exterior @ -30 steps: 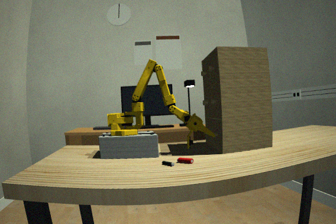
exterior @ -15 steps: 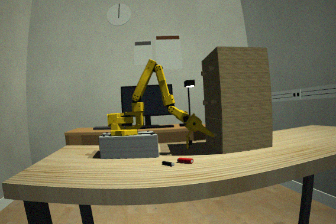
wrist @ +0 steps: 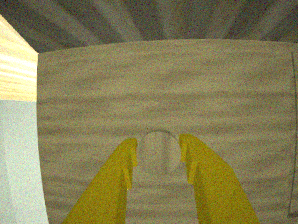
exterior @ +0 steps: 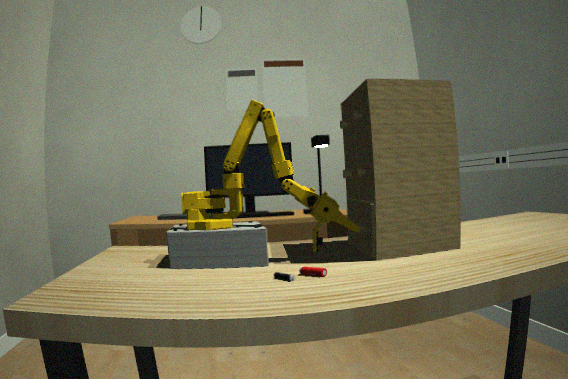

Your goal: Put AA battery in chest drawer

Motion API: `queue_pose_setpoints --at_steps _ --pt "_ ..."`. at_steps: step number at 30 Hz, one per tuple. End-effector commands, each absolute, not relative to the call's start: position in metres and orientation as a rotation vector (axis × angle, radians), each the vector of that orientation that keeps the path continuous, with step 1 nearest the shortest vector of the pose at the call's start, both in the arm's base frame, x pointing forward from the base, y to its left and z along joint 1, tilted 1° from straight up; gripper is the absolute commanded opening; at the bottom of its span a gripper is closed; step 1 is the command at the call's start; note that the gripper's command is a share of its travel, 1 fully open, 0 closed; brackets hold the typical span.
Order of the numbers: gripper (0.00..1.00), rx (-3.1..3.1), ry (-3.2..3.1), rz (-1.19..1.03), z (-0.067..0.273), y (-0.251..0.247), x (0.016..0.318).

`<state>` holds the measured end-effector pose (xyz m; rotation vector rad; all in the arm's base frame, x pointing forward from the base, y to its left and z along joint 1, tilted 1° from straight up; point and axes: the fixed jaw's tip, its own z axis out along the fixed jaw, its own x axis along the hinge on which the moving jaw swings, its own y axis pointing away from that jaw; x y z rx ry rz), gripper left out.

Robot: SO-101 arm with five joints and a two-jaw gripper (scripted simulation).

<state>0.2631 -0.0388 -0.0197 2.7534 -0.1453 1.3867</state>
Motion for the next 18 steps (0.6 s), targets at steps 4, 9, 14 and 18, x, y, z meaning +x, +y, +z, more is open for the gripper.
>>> queue_pose_setpoints --at_steps 4,9,14,18 --pt "0.00 2.752 -0.167 1.392 -0.0181 -0.0395 0.2612" --pt "0.00 2.752 -0.168 1.392 -0.0181 -0.0395 0.2595" --pt "0.00 2.751 -0.169 1.391 -0.0181 -0.0394 0.2566" --pt "0.00 2.751 -0.170 1.391 -0.0181 -0.0393 0.2544"
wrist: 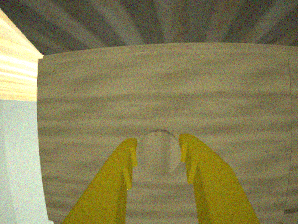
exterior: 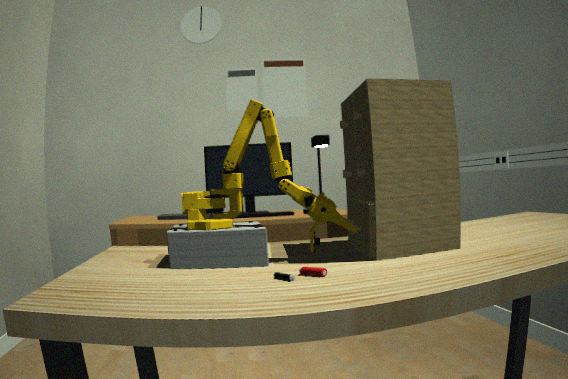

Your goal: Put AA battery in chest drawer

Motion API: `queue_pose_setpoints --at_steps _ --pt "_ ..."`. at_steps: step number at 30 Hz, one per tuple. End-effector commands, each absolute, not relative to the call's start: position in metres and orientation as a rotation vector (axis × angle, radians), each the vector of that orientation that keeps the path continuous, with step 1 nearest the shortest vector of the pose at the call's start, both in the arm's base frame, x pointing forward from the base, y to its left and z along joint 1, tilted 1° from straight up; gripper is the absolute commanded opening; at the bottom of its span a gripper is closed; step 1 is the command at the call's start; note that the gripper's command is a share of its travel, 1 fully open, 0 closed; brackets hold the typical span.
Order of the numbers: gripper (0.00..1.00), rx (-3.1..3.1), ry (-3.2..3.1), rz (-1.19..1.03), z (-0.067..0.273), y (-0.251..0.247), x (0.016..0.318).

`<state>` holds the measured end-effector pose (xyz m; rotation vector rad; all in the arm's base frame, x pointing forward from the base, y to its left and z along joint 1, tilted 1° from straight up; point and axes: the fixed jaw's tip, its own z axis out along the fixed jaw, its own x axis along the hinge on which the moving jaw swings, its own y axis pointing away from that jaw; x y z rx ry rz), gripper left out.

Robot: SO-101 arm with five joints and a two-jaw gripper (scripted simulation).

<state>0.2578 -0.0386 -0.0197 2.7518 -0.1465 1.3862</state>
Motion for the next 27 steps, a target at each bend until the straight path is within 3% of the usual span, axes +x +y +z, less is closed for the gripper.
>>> queue_pose_setpoints --at_steps 1,27 --pt "0.00 2.751 -0.170 1.391 -0.0181 -0.0392 0.2538" --pt "0.00 2.750 -0.172 1.391 -0.0181 -0.0390 0.2488"
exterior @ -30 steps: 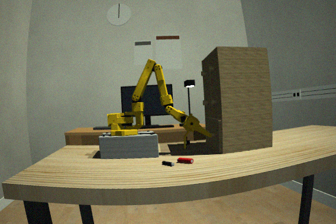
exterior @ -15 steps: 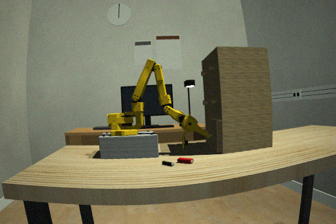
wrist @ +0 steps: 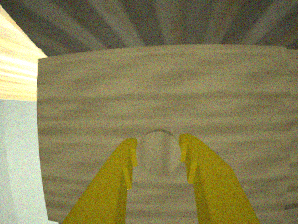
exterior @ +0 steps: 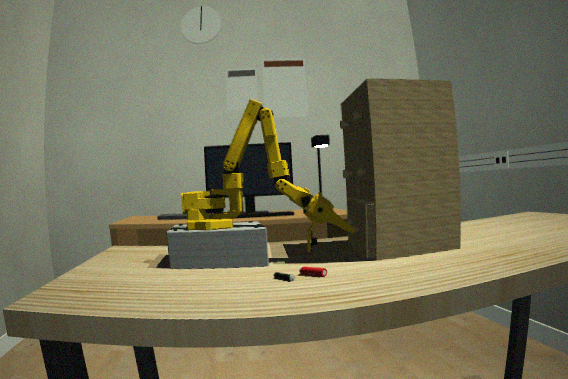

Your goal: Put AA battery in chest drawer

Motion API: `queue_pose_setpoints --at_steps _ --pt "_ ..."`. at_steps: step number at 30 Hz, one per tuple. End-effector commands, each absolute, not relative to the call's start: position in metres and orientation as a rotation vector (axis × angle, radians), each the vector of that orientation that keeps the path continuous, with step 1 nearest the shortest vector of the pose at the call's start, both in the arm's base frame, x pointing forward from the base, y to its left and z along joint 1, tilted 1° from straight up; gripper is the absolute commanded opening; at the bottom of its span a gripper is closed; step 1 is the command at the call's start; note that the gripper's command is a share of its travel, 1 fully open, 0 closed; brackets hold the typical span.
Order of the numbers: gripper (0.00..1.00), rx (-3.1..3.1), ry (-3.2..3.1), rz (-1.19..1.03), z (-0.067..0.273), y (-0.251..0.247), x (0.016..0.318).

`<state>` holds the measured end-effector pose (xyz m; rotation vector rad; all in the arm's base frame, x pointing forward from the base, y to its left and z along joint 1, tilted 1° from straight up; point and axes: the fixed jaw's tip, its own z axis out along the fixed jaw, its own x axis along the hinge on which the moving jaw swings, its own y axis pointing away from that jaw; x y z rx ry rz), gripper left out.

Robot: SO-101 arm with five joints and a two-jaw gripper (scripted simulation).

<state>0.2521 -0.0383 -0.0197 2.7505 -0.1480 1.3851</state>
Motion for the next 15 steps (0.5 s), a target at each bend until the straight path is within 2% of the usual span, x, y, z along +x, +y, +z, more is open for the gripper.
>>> queue_pose_setpoints --at_steps 1,15 --pt "0.00 2.750 -0.172 1.391 -0.0181 -0.0390 0.2483" --pt "0.00 2.749 -0.175 1.390 -0.0180 -0.0388 0.2422"
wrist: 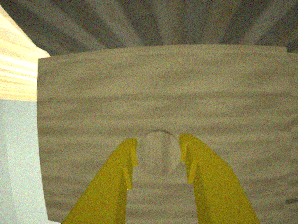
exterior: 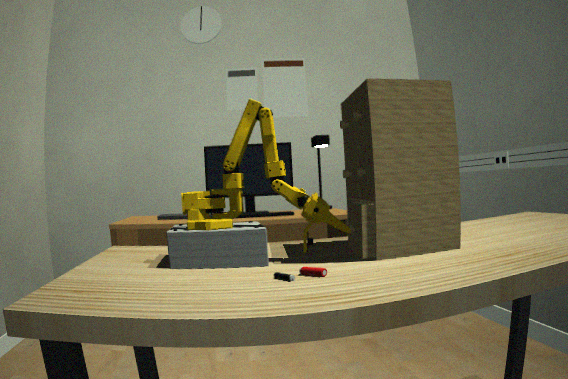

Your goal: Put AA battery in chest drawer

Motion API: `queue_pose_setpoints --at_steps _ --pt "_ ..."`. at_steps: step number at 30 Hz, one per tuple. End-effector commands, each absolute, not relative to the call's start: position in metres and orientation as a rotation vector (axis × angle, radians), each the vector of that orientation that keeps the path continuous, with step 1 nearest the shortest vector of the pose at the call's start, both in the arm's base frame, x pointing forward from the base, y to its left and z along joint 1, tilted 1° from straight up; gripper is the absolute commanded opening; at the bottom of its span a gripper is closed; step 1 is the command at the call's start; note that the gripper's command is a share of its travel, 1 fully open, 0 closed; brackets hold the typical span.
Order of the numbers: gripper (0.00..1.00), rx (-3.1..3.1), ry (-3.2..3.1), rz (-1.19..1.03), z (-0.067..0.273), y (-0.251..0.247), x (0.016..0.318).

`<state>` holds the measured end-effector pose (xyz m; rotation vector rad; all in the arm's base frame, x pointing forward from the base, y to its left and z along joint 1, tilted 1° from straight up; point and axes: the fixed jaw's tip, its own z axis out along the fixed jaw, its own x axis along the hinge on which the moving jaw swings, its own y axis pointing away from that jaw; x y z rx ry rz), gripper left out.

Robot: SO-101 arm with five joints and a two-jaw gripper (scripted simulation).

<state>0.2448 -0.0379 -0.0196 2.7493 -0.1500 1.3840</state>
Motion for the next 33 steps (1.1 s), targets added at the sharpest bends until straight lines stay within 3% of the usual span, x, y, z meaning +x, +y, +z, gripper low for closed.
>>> queue_pose_setpoints --at_steps 1,33 --pt "0.00 2.749 -0.175 1.390 -0.0180 -0.0388 0.2422" --pt "0.00 2.747 -0.179 1.389 -0.0180 -0.0384 0.2327"
